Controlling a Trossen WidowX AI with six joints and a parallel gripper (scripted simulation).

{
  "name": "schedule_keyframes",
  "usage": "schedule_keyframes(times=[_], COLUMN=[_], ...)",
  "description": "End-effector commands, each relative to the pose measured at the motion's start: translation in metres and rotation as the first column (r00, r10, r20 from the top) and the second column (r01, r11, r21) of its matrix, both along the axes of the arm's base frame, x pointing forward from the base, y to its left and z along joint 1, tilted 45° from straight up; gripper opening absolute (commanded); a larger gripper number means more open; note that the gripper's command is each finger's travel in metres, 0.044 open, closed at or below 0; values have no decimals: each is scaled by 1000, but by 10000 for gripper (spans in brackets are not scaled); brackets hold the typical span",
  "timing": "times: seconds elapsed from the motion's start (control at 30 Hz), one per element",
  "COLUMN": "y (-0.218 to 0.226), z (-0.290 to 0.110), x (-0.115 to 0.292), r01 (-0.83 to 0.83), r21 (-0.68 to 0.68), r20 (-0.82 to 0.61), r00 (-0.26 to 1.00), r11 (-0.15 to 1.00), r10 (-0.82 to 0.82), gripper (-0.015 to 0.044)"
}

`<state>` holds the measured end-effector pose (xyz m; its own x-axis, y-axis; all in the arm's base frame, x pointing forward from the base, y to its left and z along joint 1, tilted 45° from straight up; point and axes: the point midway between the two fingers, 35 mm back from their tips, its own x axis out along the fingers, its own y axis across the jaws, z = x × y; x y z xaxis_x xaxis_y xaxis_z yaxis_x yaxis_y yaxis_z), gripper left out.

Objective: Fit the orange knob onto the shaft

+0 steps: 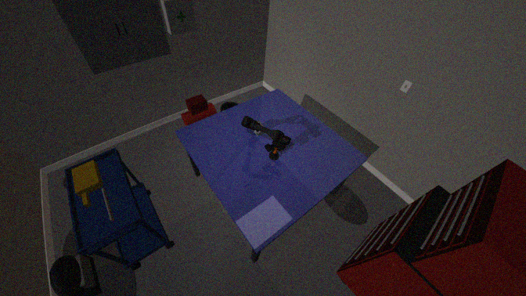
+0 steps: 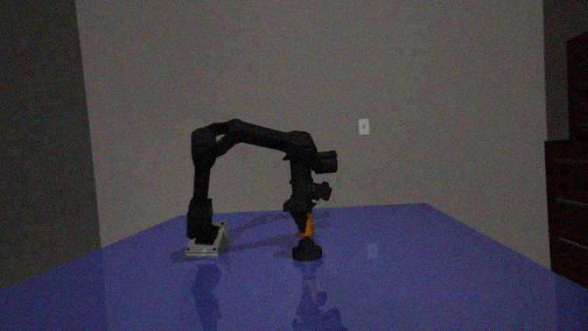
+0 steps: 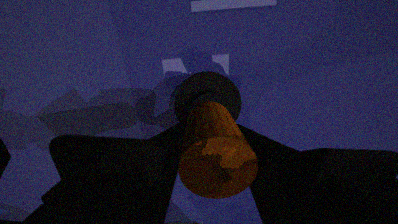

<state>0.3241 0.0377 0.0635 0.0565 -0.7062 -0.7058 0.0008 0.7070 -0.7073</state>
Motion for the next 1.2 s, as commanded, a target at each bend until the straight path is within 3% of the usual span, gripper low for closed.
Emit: schedule_keyframes(times=[0.0, 0.73, 0.97, 1.17], y=[-1, 1, 2, 1], z=[3, 3, 0, -2], x=[1, 0, 0, -1], r01=[1, 1, 140, 147], r21=[2, 2, 24, 25], r20=[5, 5, 144, 151], r00=[1000, 1000, 979, 977], r11=[1000, 1000, 990, 989], r10=[-1, -1, -142, -149], gripper=[0, 0, 0, 0])
